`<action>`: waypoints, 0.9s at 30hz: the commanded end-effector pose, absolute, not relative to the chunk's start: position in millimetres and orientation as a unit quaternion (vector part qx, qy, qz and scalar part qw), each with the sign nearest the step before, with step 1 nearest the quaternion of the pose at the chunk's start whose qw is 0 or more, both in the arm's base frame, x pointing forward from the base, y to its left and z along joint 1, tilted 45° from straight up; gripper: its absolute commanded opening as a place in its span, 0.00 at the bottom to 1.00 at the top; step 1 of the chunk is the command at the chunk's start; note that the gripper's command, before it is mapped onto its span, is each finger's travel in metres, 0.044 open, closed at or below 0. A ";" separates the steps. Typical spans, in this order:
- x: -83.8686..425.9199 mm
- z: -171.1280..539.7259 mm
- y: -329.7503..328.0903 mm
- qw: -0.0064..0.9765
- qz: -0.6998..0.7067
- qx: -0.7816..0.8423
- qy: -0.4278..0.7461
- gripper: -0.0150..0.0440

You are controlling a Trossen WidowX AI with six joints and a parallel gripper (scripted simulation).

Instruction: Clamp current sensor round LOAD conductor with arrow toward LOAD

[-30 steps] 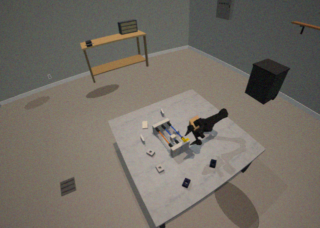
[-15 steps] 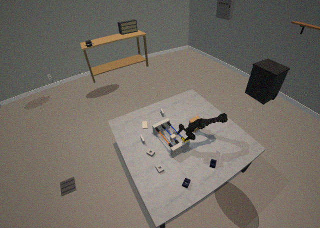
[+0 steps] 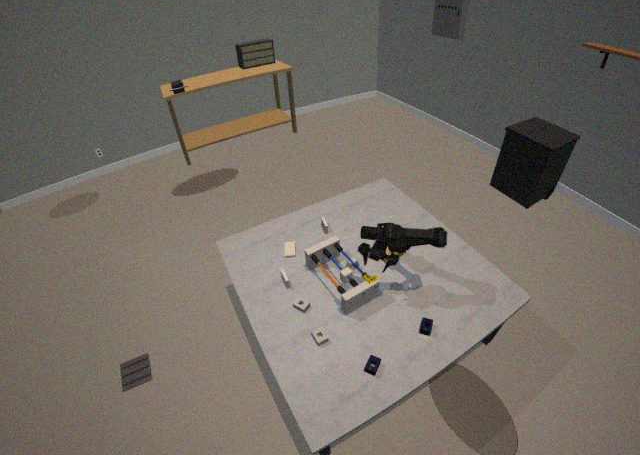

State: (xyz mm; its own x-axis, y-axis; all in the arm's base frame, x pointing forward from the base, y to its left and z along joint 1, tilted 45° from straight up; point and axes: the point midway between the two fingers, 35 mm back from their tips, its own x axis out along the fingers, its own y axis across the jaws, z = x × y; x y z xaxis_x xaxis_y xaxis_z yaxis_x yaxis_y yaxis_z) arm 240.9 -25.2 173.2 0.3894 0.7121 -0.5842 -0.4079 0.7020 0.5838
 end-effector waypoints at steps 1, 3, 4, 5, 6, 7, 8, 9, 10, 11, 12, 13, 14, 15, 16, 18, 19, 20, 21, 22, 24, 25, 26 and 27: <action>240.2 181.2 -27.1 0.811 0.353 0.201 0.420 1.00; 240.2 181.2 -27.1 0.811 0.353 0.201 0.420 1.00; 240.2 181.2 -27.1 0.811 0.353 0.201 0.420 1.00; 240.2 181.2 -27.1 0.811 0.353 0.201 0.420 1.00; 240.2 181.2 -27.1 0.811 0.353 0.201 0.420 1.00; 240.2 181.2 -27.1 0.811 0.353 0.201 0.420 1.00; 240.2 181.2 -27.1 0.811 0.353 0.201 0.420 1.00; 240.2 181.2 -27.1 0.811 0.353 0.201 0.420 1.00; 240.2 181.2 -27.1 0.811 0.353 0.201 0.420 1.00; 240.2 181.2 -27.1 0.811 0.353 0.201 0.420 1.00; 240.2 181.2 -27.1 0.811 0.353 0.201 0.420 1.00; 240.2 181.2 -27.1 0.811 0.353 0.201 0.420 1.00; 240.2 181.2 -27.1 0.811 0.353 0.201 0.420 1.00; 240.2 181.2 -27.1 0.811 0.353 0.201 0.420 1.00; 240.2 181.2 -27.1 0.811 0.353 0.201 0.420 1.00; 240.2 181.2 -27.1 0.811 0.353 0.201 0.420 1.00; 240.5 178.8 -28.5 0.811 0.351 0.202 0.422 0.96; 241.2 171.4 -33.0 0.809 0.345 0.206 0.428 0.91; 241.8 159.1 -40.2 0.806 0.335 0.213 0.439 0.87; 241.7 143.5 -48.9 0.802 0.322 0.222 0.451 0.82; 238.8 112.0 -65.0 0.792 0.296 0.241 0.476 0.74; 236.1 96.3 -72.1 0.787 0.283 0.250 0.488 0.74; 232.5 80.7 -78.7 0.781 0.271 0.260 0.500 0.74; 228.1 65.3 -84.6 0.774 0.258 0.269 0.512 0.74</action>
State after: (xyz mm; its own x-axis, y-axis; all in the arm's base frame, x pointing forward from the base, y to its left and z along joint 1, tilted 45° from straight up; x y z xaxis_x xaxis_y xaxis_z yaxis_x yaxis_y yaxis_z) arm 240.3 -69.7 107.2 0.3754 0.6880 -0.6211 -0.2364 0.7190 0.6536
